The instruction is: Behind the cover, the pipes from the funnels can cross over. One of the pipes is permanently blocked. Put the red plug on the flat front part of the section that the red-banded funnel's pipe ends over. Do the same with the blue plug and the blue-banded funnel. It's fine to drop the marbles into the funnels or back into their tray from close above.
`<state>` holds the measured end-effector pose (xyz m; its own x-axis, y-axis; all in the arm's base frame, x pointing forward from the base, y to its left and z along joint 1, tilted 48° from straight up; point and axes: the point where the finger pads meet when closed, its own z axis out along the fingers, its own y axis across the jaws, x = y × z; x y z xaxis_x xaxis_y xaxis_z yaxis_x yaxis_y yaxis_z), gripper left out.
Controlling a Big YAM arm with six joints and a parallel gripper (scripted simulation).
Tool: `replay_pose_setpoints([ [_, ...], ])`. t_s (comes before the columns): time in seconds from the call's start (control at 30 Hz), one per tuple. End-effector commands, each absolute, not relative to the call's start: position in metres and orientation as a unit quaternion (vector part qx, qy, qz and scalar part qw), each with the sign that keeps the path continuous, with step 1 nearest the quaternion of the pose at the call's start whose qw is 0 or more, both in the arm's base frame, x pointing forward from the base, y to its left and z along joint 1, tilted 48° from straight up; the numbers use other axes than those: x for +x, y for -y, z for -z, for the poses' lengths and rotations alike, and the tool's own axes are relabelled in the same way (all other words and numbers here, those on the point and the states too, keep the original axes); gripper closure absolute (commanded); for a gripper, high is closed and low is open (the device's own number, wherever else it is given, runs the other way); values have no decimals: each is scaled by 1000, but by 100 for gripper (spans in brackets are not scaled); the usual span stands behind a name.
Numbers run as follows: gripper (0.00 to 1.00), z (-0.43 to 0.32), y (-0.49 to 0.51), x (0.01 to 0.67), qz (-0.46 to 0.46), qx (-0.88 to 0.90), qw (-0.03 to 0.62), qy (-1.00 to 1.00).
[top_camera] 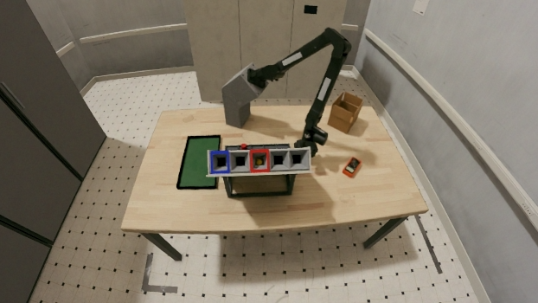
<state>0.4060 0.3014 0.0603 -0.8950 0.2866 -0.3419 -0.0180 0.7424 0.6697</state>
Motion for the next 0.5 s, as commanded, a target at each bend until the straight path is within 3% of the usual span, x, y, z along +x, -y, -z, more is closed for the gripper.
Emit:
replay_pose_setpoints([
  [0.0, 13, -54, -303, 402, -351, 75, 215, -908],
  [0.47, 13, -52, -303, 400, -353, 75, 220, -906],
])
